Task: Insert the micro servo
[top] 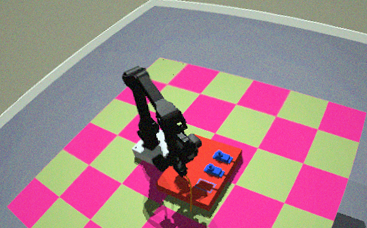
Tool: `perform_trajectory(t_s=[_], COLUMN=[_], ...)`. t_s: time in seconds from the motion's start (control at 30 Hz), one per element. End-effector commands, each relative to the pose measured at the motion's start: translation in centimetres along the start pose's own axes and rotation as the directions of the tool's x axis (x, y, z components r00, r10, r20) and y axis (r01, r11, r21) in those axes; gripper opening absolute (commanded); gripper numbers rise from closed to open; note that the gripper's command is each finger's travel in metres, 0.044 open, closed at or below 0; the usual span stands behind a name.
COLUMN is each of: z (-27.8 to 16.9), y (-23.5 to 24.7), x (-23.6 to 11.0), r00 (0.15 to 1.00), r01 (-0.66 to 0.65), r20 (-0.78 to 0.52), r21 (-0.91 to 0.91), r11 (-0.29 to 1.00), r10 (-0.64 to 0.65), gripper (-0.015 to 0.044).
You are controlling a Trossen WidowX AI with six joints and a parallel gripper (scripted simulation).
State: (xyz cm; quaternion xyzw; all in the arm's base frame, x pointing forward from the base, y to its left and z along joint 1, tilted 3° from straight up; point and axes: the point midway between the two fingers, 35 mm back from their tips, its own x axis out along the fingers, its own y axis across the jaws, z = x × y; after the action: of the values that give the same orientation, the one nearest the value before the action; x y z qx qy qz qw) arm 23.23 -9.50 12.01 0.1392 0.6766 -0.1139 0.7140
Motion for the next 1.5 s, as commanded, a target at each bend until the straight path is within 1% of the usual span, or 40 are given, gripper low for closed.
perform_trajectory(t_s=[0.0,0.2,0.27,0.57,1.47], z=[0.1,0.1,0.1,0.8,10.1], y=[0.1,0.1,0.1,0.3,4.3], x=[-0.1,-0.1,-0.1,-0.1,-0.4], r00=[1.000,1.000,1.000,1.000,1.000], r01=[-0.003,-0.001,-0.001,-0.001,-0.001], r20=[0.006,0.006,0.006,0.006,0.014], r21=[-0.138,-0.339,-0.381,-0.387,-0.387], r11=[0.990,0.941,0.924,0.922,0.922], r10=[0.003,0.003,0.003,0.004,0.007], gripper=[0.0000,0.0000,0.0000,0.0000,0.0000])
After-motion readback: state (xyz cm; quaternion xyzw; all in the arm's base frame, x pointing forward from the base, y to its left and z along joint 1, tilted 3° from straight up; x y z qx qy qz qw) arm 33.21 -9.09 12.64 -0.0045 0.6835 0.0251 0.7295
